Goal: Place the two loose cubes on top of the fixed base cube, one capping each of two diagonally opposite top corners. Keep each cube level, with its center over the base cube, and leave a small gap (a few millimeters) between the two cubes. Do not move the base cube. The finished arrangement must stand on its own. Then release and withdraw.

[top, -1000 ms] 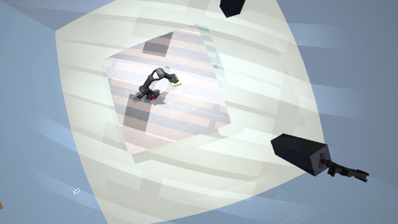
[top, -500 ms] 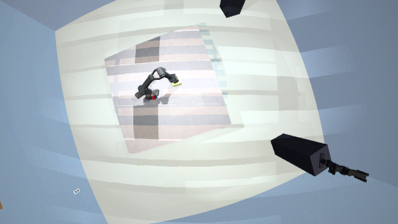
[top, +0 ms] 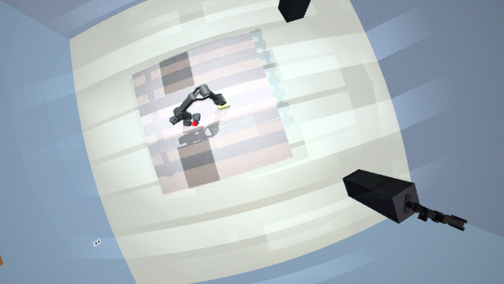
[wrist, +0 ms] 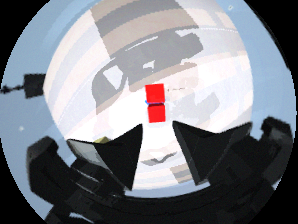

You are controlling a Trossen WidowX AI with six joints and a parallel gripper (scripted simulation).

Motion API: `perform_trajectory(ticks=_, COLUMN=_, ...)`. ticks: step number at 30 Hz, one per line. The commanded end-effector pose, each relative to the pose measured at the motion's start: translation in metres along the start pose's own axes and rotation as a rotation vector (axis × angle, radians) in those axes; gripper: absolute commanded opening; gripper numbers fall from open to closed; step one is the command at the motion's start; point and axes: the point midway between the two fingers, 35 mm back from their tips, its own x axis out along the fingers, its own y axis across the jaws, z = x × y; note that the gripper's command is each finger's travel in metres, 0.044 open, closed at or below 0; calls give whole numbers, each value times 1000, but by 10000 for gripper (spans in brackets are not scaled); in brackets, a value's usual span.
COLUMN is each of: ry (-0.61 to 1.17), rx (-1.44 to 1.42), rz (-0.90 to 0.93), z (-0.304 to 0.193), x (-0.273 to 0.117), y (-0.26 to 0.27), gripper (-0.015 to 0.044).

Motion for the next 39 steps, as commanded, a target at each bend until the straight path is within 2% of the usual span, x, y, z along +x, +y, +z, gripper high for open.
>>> perform_trajectory(ticks=1, ry=-7, rx=-5, rz=-11, z=1, x=-8, y=-1, gripper=205)
perform_trajectory(ticks=8, ry=-7, rx=-5, rz=-11, z=1, x=-10, y=-1, gripper=205)
perform_trajectory(ticks=15, ry=-3, rx=0, rz=-5, z=0, x=-16, y=-1, gripper=389)
perform_trajectory(ticks=16, ry=-3, rx=0, rz=-5, z=0, x=-17, y=-1, gripper=400)
perform_trajectory(ticks=24, ry=-1, rx=-1, rz=-1, z=4, x=-16, y=2, gripper=400)
perform_trajectory(ticks=34, ry=-11, rx=-6, rz=3, z=96, x=-19, y=68, gripper=400)
perform_trajectory(ticks=39, ry=-9, rx=1, rz=7, z=113, x=-20, y=88, gripper=400)
